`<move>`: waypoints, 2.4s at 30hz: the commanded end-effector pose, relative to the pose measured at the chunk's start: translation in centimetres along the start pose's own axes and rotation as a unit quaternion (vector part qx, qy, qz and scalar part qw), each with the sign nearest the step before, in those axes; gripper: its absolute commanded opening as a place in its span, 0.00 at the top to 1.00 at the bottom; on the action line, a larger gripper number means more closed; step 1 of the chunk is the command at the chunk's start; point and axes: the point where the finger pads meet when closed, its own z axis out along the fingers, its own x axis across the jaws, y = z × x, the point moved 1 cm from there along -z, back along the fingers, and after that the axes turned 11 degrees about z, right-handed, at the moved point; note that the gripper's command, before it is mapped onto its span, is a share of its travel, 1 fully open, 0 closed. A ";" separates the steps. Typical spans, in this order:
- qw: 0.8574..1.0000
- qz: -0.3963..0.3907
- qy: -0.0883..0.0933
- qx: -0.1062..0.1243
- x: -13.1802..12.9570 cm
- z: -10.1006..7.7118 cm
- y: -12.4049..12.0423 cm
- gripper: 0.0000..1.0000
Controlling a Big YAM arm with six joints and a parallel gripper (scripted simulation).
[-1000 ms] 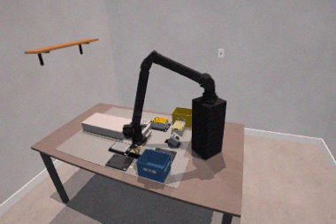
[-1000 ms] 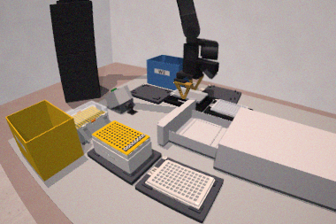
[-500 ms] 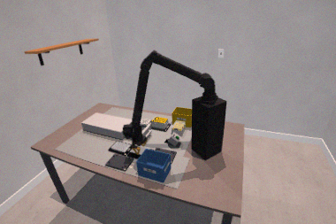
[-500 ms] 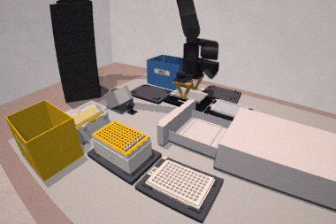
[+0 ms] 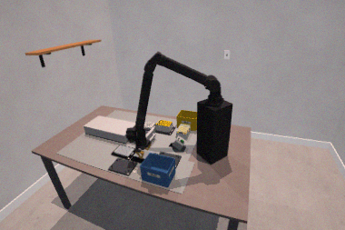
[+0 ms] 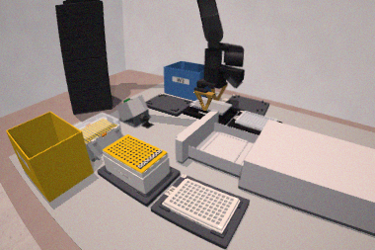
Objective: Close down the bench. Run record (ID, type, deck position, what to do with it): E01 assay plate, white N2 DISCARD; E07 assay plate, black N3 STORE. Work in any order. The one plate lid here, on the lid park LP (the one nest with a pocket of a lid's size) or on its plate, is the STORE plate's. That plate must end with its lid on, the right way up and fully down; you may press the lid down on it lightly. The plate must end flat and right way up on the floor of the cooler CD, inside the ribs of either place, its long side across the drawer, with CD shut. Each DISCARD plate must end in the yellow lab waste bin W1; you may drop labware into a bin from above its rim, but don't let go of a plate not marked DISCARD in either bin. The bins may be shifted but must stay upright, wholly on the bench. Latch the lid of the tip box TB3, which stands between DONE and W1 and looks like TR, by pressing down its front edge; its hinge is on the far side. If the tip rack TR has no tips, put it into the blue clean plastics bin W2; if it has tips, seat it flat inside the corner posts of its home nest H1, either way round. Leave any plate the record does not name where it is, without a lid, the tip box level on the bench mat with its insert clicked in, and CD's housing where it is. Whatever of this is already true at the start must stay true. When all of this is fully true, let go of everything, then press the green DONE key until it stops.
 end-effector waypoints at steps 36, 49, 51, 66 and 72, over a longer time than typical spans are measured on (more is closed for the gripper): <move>1.000 -0.008 0.013 -0.019 1.4 0.0 1.9 1.00; 1.000 -0.008 0.012 -0.018 1.4 0.1 1.8 0.00; 1.000 -0.008 0.012 -0.018 1.4 0.1 1.8 0.00; 1.000 -0.008 0.012 -0.018 1.4 0.1 1.8 0.00; 1.000 -0.008 0.013 -0.018 1.4 0.1 1.8 0.00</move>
